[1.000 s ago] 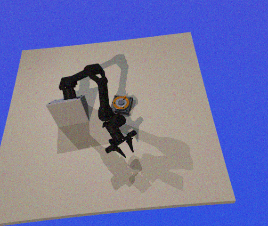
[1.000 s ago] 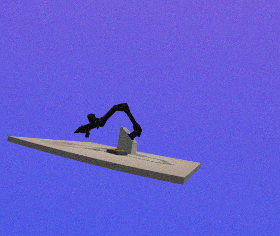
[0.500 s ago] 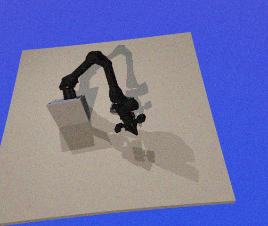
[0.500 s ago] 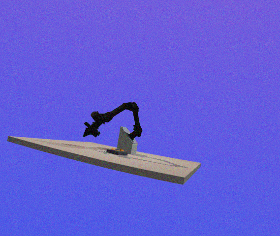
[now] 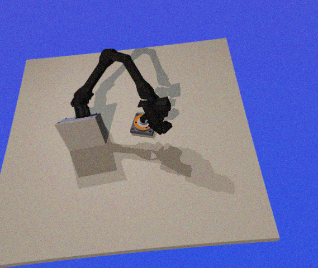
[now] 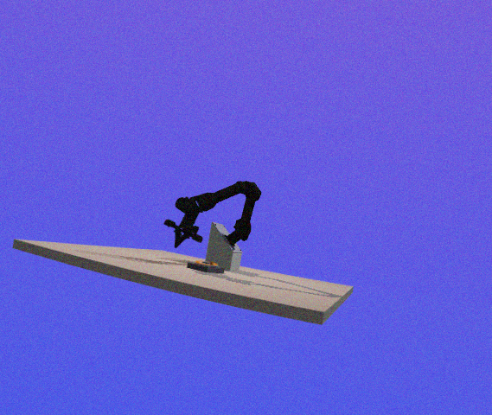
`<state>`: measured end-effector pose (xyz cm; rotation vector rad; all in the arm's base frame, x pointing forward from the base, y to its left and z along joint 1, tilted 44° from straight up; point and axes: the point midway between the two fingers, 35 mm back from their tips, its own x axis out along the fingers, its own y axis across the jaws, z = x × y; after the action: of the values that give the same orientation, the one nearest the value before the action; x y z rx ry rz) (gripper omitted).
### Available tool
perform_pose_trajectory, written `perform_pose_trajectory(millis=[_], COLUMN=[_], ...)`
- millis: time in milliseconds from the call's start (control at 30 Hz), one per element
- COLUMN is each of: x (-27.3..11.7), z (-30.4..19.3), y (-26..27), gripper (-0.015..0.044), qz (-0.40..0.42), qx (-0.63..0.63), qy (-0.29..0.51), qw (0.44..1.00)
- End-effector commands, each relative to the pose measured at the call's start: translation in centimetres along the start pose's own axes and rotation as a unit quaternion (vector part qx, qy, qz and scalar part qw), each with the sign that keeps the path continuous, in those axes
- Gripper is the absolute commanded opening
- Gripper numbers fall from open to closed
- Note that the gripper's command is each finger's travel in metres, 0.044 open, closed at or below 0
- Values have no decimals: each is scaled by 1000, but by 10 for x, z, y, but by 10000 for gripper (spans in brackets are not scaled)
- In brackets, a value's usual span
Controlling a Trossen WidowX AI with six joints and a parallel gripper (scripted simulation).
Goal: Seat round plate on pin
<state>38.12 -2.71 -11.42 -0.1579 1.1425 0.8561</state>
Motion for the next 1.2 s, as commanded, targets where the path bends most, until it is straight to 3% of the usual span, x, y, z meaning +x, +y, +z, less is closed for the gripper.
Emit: perform_pose_trajectory(millis=[0, 267, 633, 933, 1167], x=[-21, -47, -47, -3, -3], z=[40, 71, 72, 71, 71], y=[59, 124, 129, 144, 146], gripper=[0, 0, 0, 0, 0], qz=[77, 140, 141, 142, 142], qx=[178, 353, 353, 354, 354], qy=[14, 60, 61, 60, 60], qw=[981, 923, 923, 923, 923])
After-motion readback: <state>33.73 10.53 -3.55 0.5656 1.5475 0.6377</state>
